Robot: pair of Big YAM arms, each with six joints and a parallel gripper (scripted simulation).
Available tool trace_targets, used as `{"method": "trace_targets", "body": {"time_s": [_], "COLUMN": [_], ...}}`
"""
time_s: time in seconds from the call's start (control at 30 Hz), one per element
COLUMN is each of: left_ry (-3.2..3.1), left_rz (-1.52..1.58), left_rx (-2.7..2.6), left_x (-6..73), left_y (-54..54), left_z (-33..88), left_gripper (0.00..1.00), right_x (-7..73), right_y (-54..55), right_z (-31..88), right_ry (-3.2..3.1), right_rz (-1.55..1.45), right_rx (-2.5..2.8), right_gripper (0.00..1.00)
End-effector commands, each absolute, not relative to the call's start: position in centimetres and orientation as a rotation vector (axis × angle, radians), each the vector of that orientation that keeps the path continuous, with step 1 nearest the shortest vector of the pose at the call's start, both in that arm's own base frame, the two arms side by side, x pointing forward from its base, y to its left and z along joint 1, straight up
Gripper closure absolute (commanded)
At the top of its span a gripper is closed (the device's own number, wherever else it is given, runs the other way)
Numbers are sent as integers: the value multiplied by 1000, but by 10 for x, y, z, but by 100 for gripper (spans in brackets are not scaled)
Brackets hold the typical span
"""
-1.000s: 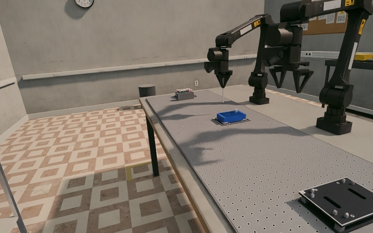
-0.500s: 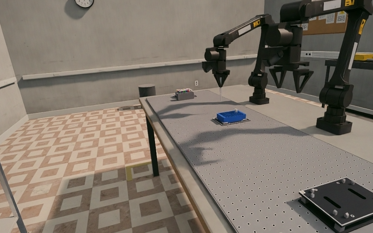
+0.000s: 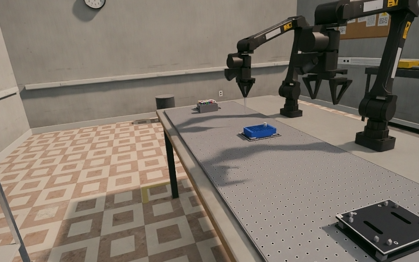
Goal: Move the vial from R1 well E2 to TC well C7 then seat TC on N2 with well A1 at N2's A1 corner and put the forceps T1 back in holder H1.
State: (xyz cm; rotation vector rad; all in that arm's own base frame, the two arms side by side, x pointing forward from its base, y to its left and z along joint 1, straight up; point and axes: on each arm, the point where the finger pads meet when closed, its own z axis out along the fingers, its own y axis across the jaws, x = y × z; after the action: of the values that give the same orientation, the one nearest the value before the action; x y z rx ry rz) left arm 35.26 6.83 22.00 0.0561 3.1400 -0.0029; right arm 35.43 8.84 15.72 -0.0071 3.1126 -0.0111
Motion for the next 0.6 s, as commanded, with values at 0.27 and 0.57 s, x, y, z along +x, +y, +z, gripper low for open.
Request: {"method": "trace_targets", "body": {"time_s": [0.27,0.57], "left_ry": [3106,3106], "left_rz": [12,12], "left_rx": [47,47], "left_x": [361,361], "left_y": [71,71], "left_z": [234,234], "left_gripper": [0,0], "right_x": [355,355], "right_y": [70,58], "right_z": [160,161], "right_ry": [3115,3114], "right_rz": [-7,-6], "right_rx": [-27,-26], "right_gripper": [93,93]}}
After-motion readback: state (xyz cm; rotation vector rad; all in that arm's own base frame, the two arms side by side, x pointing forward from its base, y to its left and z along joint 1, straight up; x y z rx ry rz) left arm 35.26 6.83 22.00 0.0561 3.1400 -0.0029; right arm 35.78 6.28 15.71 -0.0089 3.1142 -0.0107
